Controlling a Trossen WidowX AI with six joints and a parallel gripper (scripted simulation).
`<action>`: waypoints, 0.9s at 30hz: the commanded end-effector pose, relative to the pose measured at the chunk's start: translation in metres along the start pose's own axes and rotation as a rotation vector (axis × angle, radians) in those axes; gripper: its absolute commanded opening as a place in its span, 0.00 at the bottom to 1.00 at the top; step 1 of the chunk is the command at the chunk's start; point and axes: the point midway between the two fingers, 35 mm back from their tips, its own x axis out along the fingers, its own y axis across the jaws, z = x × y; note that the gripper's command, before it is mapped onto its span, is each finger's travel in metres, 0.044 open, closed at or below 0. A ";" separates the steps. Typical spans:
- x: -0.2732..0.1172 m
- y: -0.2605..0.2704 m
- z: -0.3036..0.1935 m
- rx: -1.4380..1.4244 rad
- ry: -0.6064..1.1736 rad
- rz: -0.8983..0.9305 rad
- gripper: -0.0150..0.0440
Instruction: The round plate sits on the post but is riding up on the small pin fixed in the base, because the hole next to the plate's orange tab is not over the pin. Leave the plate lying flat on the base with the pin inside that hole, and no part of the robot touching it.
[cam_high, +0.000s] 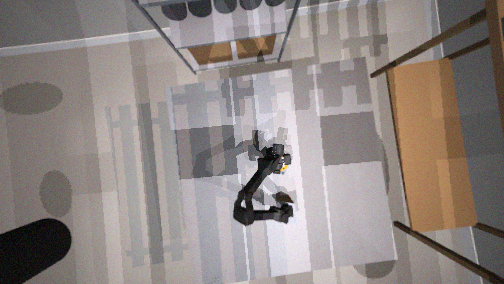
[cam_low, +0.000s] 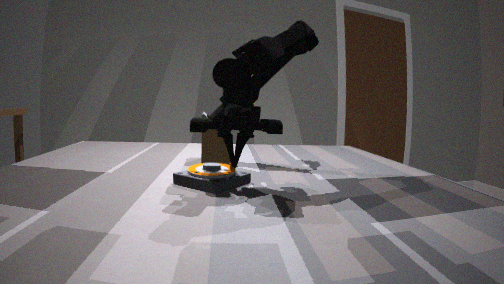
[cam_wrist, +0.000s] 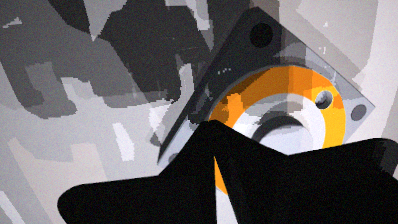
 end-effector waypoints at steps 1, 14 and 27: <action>0.002 0.002 -0.007 0.011 0.010 0.004 0.25; 0.001 0.005 -0.020 0.011 0.011 0.005 0.25; 0.000 0.005 -0.034 0.012 0.011 0.004 0.25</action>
